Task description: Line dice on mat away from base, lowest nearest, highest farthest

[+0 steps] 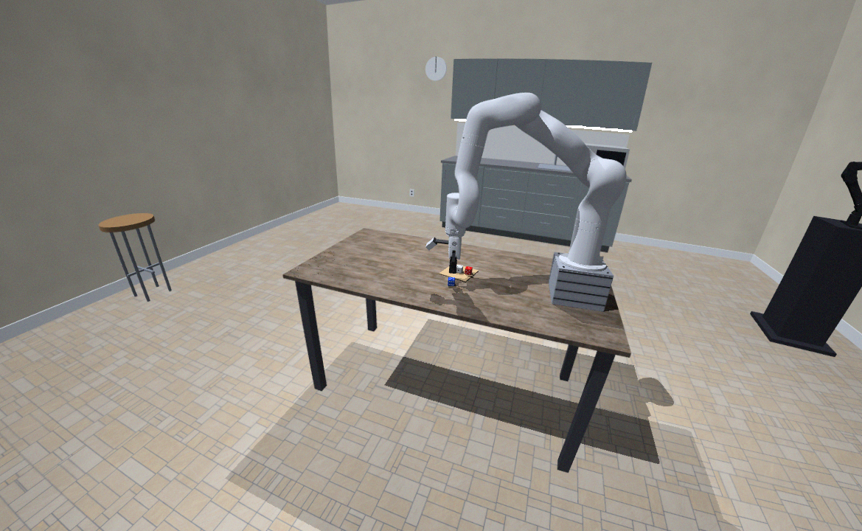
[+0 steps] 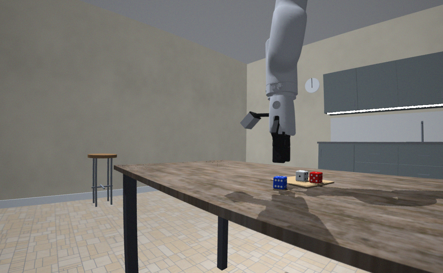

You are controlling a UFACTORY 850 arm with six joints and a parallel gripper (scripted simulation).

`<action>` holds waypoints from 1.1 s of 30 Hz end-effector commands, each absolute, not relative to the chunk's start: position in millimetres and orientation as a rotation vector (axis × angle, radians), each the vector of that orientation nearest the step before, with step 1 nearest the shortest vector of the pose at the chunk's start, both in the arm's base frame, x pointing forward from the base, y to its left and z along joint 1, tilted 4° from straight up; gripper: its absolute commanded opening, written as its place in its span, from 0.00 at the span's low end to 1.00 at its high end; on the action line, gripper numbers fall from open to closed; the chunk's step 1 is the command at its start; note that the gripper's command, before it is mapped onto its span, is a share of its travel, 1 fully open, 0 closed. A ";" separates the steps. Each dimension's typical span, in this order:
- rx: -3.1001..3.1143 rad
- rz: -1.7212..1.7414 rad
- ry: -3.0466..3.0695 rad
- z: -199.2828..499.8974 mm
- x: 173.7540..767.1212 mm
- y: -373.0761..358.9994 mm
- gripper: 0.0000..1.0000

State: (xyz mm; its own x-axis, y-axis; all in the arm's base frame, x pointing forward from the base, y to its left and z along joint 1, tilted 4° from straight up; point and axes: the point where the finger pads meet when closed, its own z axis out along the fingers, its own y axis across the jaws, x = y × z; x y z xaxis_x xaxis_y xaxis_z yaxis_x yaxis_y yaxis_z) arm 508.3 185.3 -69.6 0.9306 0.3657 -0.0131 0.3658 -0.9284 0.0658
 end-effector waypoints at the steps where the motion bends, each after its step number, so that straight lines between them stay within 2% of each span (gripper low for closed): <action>1: 3.021 0.002 0.573 -76.5 509.8 185.2 0.47; 33: 3.021 0.002 0.573 -102.0 511.3 183.5 0.47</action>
